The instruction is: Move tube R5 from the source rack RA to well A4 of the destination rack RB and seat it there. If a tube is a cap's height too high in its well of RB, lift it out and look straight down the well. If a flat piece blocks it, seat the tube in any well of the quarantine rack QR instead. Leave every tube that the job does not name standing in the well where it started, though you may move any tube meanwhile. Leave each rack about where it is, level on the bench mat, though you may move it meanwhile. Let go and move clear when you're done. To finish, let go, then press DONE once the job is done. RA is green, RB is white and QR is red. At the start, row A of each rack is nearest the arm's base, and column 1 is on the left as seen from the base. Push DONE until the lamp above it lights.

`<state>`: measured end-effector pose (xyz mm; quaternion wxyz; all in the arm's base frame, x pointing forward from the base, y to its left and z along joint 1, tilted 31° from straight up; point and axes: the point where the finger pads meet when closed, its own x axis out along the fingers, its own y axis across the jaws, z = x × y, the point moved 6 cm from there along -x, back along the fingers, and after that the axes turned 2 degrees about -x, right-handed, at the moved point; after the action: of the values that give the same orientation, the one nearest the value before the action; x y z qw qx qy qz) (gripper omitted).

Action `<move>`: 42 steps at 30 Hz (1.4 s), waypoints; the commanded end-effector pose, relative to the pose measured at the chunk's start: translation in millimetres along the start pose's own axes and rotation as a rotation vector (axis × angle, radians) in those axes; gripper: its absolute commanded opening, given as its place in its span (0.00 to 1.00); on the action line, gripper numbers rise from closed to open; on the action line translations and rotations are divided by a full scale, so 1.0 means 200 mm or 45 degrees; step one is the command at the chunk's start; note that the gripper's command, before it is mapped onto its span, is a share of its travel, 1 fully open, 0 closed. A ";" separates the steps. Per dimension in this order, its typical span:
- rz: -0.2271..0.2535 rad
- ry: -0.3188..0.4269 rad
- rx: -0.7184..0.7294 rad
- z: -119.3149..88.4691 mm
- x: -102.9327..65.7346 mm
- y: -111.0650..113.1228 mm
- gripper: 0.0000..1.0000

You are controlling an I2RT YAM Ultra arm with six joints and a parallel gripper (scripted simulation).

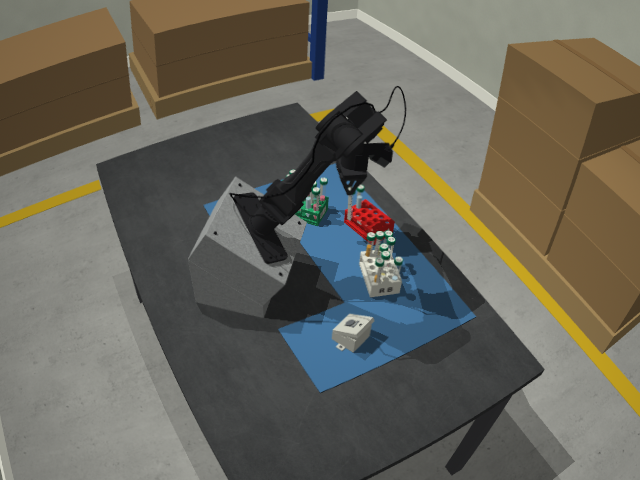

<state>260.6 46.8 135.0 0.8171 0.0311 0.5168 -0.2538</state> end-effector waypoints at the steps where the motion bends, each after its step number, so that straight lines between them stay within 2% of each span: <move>1: 0.032 -0.044 0.267 0.04 -0.07 0.01 0.00; 3: 0.032 -0.044 0.267 0.04 -0.07 0.01 0.00; 18: 0.042 -0.035 0.904 0.04 -0.07 0.01 0.00; 20: 0.042 -0.035 0.904 0.04 -0.07 0.01 0.00; 22: 0.043 -0.034 0.983 0.04 -0.07 0.01 0.00; 24: 0.043 -0.034 0.983 0.04 -0.07 0.01 0.00; 25: -0.013 -0.014 0.980 -0.01 -0.01 -0.05 0.00; 42: -0.004 0.008 0.961 -0.04 -0.01 -0.29 0.00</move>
<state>236.1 7.4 140.6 0.7412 0.3372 0.3850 -0.4343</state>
